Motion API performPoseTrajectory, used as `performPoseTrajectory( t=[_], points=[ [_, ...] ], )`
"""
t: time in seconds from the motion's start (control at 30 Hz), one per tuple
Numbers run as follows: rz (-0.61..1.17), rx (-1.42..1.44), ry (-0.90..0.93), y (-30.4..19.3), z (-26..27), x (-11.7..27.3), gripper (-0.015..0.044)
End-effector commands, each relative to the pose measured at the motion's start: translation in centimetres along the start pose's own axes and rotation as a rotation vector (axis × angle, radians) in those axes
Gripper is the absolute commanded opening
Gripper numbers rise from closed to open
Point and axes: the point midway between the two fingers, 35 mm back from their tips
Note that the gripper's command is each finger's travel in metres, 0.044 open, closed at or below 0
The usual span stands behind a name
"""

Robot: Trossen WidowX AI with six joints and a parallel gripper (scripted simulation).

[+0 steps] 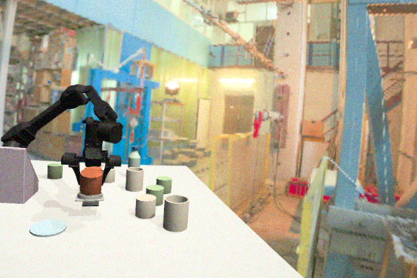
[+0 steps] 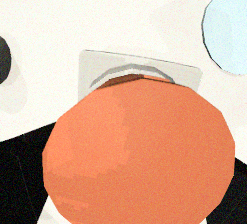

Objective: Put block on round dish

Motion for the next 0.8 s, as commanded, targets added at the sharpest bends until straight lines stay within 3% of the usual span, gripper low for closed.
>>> performPoseTrajectory(
  t=[0.0,0.77],
  points=[
    [-0.025,0.012,0.015,0.5,0.3,1.2,0.0],
    [-0.024,0.012,0.014,0.4,0.1,4.2,0.0]
  ],
)
Point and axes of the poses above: the point midway between the two fingers, 35 mm back from their tips, its own x axis back along the fingers, its own z axis across the jaws, y = z × x, and after that the axes turned 3 degrees about -x, right-handed
